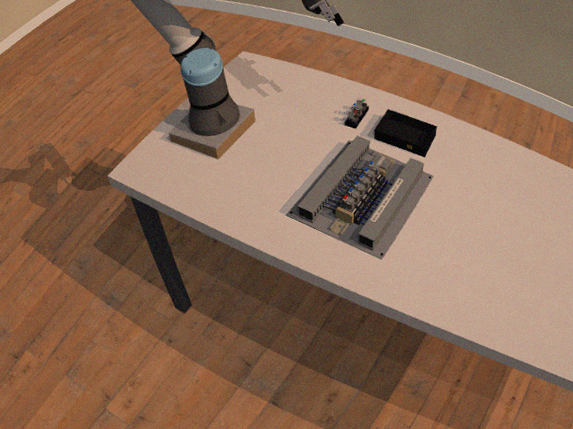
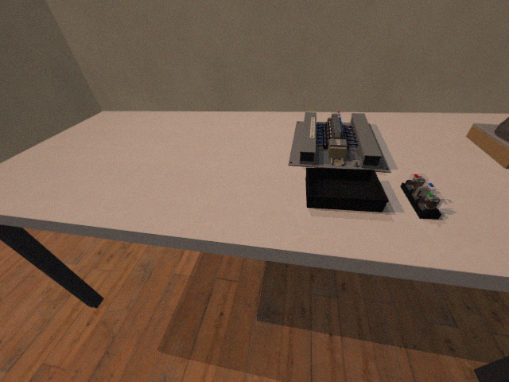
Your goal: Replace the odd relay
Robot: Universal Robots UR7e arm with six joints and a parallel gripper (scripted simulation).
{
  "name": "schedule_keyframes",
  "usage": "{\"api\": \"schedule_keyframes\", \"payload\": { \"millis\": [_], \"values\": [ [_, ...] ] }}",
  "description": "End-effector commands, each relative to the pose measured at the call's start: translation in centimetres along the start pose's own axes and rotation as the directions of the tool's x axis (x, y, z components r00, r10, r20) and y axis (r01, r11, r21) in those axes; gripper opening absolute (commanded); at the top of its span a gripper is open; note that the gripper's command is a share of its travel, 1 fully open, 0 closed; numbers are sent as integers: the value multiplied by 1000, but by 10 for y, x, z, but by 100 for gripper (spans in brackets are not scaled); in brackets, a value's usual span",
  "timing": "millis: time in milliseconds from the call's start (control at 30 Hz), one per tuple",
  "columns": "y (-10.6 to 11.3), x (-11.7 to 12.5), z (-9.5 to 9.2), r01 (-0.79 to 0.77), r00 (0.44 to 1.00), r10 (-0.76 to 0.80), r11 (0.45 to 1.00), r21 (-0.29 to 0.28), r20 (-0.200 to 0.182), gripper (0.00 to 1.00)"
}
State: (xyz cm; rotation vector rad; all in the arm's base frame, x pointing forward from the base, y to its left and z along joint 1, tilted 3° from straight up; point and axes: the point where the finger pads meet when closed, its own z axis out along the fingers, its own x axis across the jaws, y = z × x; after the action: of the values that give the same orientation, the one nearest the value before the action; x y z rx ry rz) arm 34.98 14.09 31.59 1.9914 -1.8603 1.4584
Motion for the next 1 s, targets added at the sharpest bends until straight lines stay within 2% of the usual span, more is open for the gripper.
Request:
{"api": "schedule_keyframes", "payload": {
  "millis": [0, 267, 433, 833, 967],
  "values": [
    [-11, 17, 8, 2, 1000, -2, 1000, 5, 12, 100],
    [-11, 17, 8, 2, 1000, -2, 1000, 5, 12, 100],
    [-37, 66, 25, 2, 1000, -2, 1000, 5, 12, 100],
    [-37, 66, 25, 2, 1000, -2, 1000, 5, 12, 100],
    [-59, 105, 39, 2, 1000, -2, 1000, 5, 11, 100]
  ]
}}
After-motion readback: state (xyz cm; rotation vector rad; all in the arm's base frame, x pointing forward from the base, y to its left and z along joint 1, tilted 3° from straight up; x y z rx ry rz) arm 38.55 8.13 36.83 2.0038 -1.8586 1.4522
